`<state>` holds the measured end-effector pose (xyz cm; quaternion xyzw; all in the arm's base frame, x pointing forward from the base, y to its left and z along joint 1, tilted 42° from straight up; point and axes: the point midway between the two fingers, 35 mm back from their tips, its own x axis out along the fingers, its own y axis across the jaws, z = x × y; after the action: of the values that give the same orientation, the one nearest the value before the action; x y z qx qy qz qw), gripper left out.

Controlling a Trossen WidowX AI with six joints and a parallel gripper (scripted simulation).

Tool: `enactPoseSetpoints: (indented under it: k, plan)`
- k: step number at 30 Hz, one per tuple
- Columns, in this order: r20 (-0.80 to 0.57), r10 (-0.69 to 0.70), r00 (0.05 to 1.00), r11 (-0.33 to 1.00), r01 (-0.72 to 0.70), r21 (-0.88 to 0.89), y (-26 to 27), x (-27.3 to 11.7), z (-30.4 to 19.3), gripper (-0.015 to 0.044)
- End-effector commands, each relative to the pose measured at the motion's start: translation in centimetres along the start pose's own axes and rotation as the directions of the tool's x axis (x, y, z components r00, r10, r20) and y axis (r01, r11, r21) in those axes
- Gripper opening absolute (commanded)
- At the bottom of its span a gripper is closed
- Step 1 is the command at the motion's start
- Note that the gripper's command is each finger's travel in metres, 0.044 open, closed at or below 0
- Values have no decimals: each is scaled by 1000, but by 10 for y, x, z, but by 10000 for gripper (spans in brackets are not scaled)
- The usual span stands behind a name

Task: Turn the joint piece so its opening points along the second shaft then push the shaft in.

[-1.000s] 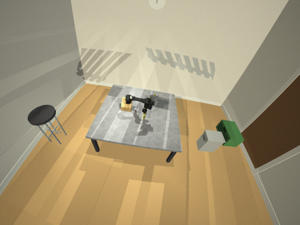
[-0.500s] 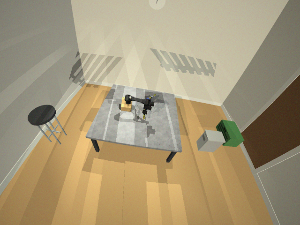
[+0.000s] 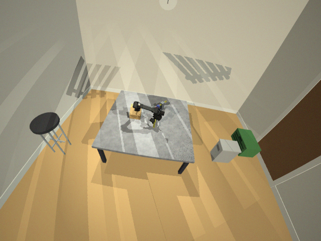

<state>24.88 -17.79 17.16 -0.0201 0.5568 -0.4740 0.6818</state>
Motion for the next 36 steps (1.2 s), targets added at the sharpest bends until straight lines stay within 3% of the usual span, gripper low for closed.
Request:
enactPoseSetpoints:
  k: [1, 12, 23, 28, 36]
  plan:
    - [8, 9, 1000, 988, -11, 156, 0, 7, -1, 440]
    - [29, 20, 999, 861, -31, 507, -2, 24, -2, 440]
    - [52, 25, 998, 615, -57, 786, -5, 41, -3, 440]
    - [62, 26, 998, 493, -67, 867, -6, 47, -4, 440]
    - [62, 26, 998, 489, -67, 870, -6, 48, -4, 440]
